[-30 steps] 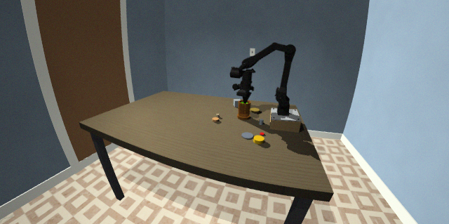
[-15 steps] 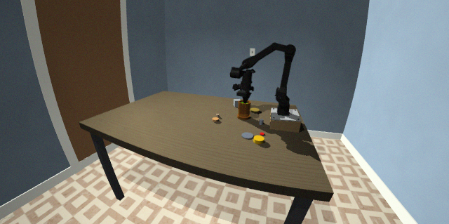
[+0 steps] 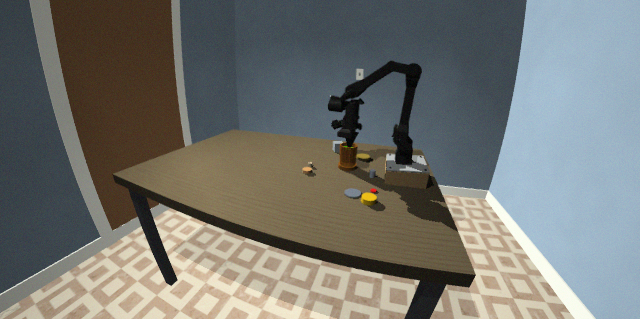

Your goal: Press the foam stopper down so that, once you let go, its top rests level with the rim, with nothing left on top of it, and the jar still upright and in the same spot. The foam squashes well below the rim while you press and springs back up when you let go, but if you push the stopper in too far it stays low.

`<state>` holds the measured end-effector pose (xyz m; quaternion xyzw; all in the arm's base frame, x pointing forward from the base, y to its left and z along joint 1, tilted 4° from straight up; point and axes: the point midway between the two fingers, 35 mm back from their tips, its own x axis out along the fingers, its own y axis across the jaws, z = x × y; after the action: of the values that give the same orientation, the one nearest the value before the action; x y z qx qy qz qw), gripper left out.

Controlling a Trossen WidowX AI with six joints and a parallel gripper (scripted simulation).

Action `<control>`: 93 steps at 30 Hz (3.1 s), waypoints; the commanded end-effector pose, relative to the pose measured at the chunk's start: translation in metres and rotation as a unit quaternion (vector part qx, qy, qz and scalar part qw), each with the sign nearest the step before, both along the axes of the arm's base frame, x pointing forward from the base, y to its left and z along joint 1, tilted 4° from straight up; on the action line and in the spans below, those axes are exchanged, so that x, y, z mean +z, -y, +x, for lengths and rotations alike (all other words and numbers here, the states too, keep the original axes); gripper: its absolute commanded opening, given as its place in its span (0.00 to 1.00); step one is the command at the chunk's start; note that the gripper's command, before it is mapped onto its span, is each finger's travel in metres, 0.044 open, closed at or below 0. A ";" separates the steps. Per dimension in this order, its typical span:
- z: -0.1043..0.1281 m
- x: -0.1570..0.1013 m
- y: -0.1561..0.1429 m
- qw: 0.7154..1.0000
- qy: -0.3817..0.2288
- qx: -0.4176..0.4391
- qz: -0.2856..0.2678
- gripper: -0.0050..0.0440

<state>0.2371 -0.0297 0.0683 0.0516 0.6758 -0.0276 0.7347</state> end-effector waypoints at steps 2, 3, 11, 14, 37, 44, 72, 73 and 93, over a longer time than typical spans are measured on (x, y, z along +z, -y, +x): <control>-0.002 -0.002 -0.001 1.000 -0.003 -0.001 0.001 0.10; -0.002 -0.002 -0.001 1.000 -0.003 -0.001 0.001 0.10; -0.002 -0.003 -0.001 1.000 -0.003 -0.001 0.001 0.10; -0.002 -0.004 -0.001 1.000 -0.004 -0.001 0.001 0.10; -0.003 -0.006 -0.001 1.000 -0.003 -0.001 0.001 0.10; -0.003 -0.007 -0.001 1.000 -0.003 -0.001 0.001 0.10; -0.001 -0.008 -0.001 1.000 0.000 -0.001 0.001 0.10; -0.001 -0.007 -0.001 1.000 0.000 -0.001 0.001 0.10; 0.000 0.091 0.003 1.000 -0.003 -0.001 0.001 0.10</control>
<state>0.2377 -0.0323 0.1411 0.0536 0.6823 -0.0288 0.7285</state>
